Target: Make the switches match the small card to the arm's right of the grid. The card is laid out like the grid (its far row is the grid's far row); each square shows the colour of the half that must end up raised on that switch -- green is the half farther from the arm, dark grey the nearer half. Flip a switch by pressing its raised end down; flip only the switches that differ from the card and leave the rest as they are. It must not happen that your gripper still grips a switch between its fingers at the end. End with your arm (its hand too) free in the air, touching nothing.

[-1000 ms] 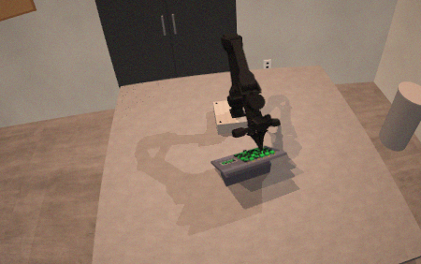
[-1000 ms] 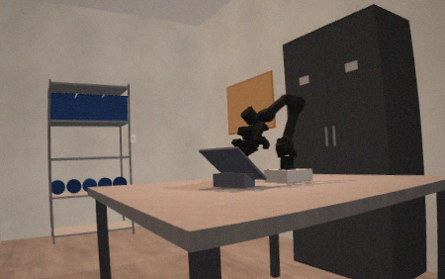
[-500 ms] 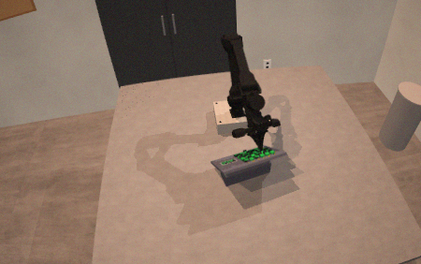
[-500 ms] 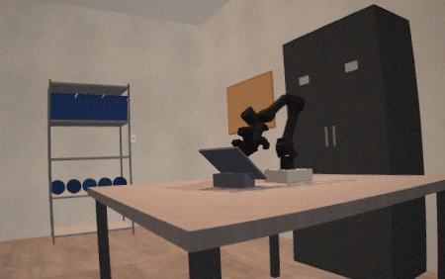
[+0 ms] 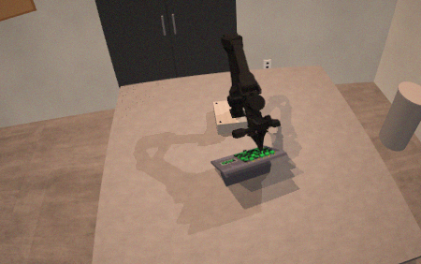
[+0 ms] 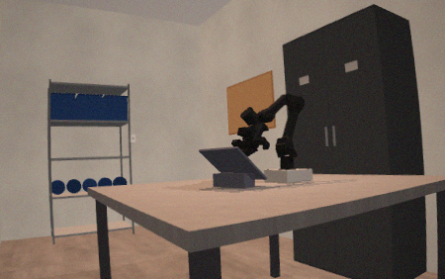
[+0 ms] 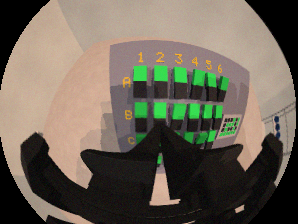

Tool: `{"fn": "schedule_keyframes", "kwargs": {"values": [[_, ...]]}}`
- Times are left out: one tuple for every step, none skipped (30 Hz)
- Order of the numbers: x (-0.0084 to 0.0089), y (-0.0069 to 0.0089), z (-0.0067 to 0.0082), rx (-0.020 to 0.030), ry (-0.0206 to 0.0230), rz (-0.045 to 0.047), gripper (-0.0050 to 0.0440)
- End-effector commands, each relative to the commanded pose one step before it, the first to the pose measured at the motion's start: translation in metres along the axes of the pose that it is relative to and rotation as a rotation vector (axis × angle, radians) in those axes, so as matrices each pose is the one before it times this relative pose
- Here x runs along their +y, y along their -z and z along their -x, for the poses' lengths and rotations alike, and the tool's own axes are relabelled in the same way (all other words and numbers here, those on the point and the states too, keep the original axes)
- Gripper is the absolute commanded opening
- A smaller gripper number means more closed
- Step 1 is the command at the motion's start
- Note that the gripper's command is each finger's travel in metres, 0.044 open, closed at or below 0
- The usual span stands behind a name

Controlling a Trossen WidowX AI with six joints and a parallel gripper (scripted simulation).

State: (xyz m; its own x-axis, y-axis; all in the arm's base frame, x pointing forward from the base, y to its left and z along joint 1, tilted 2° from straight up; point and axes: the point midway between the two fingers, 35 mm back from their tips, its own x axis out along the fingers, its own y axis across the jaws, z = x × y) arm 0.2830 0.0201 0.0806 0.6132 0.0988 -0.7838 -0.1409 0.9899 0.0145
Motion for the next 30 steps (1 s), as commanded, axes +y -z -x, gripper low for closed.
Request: {"fn": "schedule_keyframes", "kwargs": {"values": [[-0.00017,0.00050,-0.00101,0.00079,0.00164,-0.00242,0.0000],[0.00000,0.00000,-0.00013,0.00000,0.00000,0.00000,0.0000],[0.00000,0.00000,-0.00013,0.00000,0.00000,0.00000,0.0000],[0.00000,0.00000,-0.00013,0.00000,0.00000,0.00000,0.0000],[0.00000,0.00000,-0.00013,0.00000,0.00000,0.00000,0.0000],[0.00000,0.00000,-0.00013,0.00000,0.00000,0.00000,0.0000],[0.00000,0.00000,-0.00013,0.00000,0.00000,0.00000,0.0000],[0.00000,0.00000,-0.00013,0.00000,0.00000,0.00000,0.0000],[0.00000,0.00000,0.00000,0.00000,0.00000,0.00000,0.0000],[0.00000,0.00000,0.00000,0.00000,0.00000,0.00000,0.0000],[0.00000,0.00000,-0.00013,0.00000,0.00000,0.00000,0.0000],[0.00000,0.00000,-0.00013,0.00000,0.00000,0.00000,0.0000],[0.00000,0.00000,-0.00013,0.00000,0.00000,0.00000,0.0000],[0.00000,0.00000,-0.00013,0.00000,0.00000,0.00000,0.0000],[0.00000,0.00000,-0.00013,0.00000,0.00000,0.00000,0.0000],[0.00000,0.00000,-0.00013,0.00000,0.00000,0.00000,0.0000],[0.00000,0.00000,-0.00013,0.00000,0.00000,0.00000,0.0000],[0.00000,0.00000,-0.00013,0.00000,0.00000,0.00000,0.0000],[0.00000,0.00000,-0.00013,0.00000,0.00000,0.00000,0.0000],[0.00000,0.00000,-0.00013,0.00000,0.00000,0.00000,0.0000],[0.00000,0.00000,-0.00013,0.00000,0.00000,0.00000,0.0000],[0.00000,0.00000,-0.00013,0.00000,0.00000,0.00000,0.0000],[0.00000,0.00000,-0.00013,0.00000,0.00000,0.00000,0.0000],[0.00000,0.00000,-0.00013,0.00000,0.00000,0.00000,0.0000],[0.00000,0.00000,-0.00013,0.00000,0.00000,0.00000,0.0000],[0.00000,0.00000,0.00000,0.00000,0.00000,0.00000,0.0000],[0.00000,0.00000,0.00000,0.00000,0.00000,0.00000,0.0000],[0.00000,0.00000,-0.00013,0.00000,0.00000,0.00000,0.0000],[0.00000,0.00000,-0.00013,0.00000,0.00000,0.00000,0.0000],[0.00000,0.00000,-0.00013,0.00000,0.00000,0.00000,0.0000]]}}
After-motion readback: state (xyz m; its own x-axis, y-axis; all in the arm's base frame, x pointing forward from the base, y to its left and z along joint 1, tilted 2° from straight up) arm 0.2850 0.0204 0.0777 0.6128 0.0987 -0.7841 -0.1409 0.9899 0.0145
